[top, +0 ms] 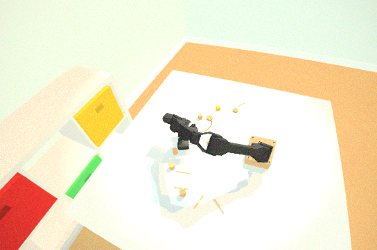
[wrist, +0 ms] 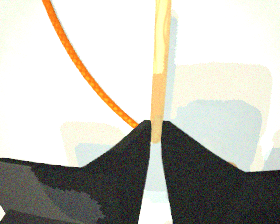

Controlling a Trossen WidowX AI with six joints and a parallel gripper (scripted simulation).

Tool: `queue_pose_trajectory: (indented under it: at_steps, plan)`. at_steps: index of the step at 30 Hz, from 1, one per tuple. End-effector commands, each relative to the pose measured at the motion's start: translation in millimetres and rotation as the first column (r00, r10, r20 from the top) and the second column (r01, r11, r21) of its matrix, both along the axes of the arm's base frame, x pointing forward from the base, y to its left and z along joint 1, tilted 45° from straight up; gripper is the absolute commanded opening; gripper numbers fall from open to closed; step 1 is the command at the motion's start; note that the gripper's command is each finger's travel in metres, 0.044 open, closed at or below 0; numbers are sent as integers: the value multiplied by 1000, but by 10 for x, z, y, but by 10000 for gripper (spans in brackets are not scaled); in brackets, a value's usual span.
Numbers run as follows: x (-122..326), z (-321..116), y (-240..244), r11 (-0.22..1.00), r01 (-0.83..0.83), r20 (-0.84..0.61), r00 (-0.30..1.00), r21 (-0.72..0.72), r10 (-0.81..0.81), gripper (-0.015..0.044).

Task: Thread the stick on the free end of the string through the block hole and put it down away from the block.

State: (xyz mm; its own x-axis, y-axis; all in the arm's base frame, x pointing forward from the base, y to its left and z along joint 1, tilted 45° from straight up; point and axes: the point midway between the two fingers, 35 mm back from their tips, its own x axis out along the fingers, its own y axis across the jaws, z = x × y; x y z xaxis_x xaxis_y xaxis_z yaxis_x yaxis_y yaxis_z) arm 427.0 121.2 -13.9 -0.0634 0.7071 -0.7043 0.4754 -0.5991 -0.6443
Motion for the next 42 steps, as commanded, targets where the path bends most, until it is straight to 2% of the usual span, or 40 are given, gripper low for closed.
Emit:
queue_pose_trajectory:
  at_steps: [1, 42]
  plan:
    - [-65, -20, -27, 1000, -2, -2, 1000, 0, 2, 0]
    - [-528, -169, -223, 1000, 0, -3, 1000, 1, 0, 0]
